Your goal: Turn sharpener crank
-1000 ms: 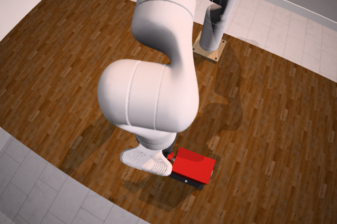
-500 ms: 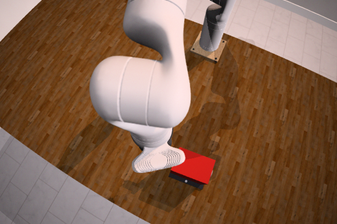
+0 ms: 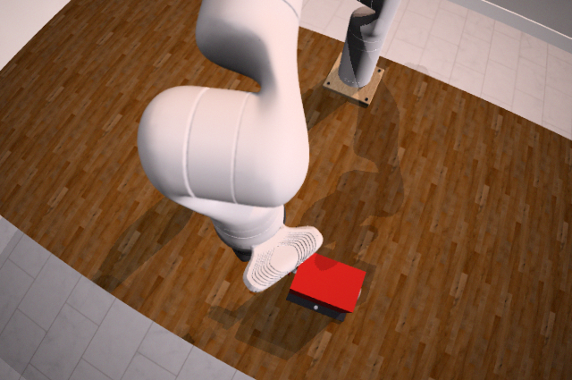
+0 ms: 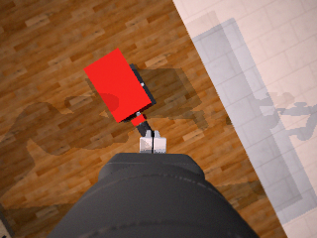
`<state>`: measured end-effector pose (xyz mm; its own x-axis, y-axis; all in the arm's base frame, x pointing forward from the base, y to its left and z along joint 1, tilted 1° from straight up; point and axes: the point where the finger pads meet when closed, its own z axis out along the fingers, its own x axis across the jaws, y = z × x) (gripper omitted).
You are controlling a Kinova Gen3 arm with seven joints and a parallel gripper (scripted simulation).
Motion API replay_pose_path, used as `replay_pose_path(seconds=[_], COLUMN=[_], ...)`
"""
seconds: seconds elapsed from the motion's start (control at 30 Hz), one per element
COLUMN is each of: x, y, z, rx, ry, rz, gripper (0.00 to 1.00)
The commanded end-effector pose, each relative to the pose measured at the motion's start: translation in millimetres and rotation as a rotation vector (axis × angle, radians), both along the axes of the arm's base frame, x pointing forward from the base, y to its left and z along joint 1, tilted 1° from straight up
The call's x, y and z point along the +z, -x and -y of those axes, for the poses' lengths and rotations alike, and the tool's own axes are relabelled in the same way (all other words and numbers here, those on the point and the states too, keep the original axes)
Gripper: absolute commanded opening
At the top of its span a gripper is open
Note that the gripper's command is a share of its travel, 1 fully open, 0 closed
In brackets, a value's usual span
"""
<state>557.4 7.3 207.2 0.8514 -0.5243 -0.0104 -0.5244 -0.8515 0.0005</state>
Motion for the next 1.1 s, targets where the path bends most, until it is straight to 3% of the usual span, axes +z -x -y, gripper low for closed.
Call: replay_pose_path(seconds=[0.0, 0.37, 1.07], x=[1.3, 4.4, 7.5], y=[2.3, 6.3, 9.6], z=[4.9, 8.0, 12.0], rx=[0.076, 0.331, 0.54], ry=[0.003, 0.0, -0.001], rz=[-0.003, 0.009, 0.02], gripper=[0.0, 0.0, 0.0])
